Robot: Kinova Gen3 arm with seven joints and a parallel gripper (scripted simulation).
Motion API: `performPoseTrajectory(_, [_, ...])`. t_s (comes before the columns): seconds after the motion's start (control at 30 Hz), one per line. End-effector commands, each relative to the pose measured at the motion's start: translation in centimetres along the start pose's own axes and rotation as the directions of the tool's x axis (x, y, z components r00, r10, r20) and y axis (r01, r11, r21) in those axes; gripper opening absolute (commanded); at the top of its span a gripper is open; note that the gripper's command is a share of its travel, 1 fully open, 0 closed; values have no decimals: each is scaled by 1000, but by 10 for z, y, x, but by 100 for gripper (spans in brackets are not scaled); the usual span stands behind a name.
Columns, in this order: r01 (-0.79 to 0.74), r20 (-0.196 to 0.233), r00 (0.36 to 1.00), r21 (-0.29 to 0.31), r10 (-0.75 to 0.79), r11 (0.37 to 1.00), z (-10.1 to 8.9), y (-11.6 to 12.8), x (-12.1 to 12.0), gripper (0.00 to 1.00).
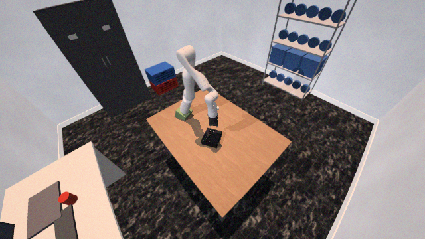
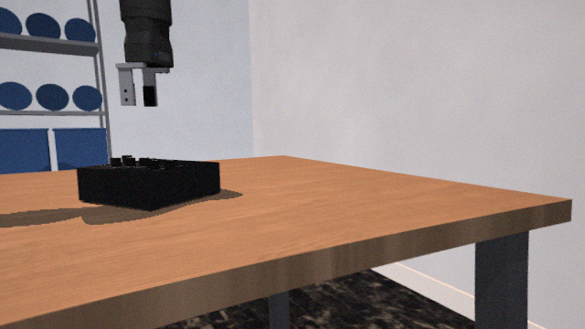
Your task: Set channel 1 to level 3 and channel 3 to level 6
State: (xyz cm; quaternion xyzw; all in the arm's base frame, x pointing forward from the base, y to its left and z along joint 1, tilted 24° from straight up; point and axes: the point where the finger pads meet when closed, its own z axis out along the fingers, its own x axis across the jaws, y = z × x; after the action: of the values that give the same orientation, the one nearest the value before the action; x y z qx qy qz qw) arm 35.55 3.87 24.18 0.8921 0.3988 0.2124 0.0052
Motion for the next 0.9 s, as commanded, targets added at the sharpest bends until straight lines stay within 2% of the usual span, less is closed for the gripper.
performPoseTrajectory(0.0, [-106,7,994,-12,106,994,5,-2,1,100])
performPoseTrajectory(0.1, [-201,7,980,-13,201,980,8,-5,3,100])
performPoseTrajectory(0.17, [-201,7,980,-13,201,980,8,-5,3,100])
performPoseTrajectory(0.33, [-359,5,933,-14,359,933,13,-8,7,100])
performPoseTrajectory(0.67, [-647,0,762,-14,647,762,23,-14,14,100])
performPoseTrajectory(0.73, [-647,0,762,-14,647,762,23,-14,14,100])
performPoseTrajectory(0.87, [-742,-2,670,-14,742,670,27,-15,16,100])
